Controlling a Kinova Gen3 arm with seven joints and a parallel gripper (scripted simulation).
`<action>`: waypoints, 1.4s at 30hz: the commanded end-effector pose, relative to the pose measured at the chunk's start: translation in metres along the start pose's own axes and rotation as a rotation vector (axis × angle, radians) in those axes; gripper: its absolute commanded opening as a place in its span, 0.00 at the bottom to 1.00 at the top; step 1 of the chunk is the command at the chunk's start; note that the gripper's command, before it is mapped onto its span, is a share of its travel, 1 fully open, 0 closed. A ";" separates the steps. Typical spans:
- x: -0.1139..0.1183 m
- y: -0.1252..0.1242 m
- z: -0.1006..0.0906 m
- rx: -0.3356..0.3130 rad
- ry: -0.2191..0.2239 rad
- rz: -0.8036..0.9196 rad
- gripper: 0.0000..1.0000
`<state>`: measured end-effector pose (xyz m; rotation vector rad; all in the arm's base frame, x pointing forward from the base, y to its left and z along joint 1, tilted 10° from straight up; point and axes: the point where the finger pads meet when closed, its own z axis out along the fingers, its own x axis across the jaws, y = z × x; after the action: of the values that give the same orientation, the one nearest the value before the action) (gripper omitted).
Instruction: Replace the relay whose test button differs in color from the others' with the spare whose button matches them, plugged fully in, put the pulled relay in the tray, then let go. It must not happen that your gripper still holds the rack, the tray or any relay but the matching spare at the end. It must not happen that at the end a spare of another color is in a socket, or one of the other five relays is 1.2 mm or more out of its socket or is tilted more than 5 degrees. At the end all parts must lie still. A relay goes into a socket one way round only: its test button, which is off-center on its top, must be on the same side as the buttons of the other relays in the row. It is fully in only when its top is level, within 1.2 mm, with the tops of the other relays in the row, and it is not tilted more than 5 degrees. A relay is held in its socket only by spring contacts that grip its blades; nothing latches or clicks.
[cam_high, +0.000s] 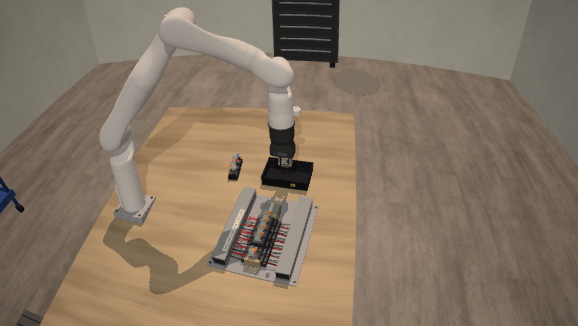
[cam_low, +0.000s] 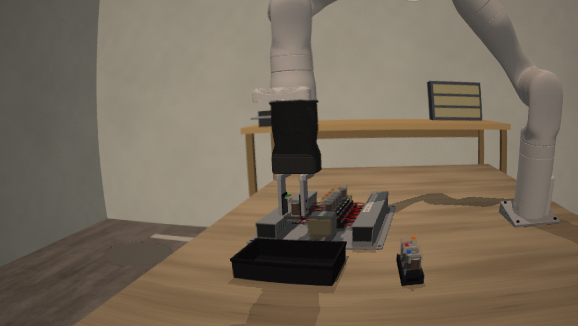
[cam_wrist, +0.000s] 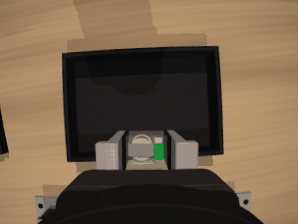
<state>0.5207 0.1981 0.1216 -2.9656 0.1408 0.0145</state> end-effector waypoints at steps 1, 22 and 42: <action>0.000 -0.004 -0.001 0.001 0.002 -0.001 0.00; -0.002 -0.047 0.006 0.001 0.001 -0.004 0.00; -0.003 -0.042 0.007 0.000 -0.001 -0.011 0.00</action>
<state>0.5205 0.2426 0.1205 -2.9665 0.1217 0.0187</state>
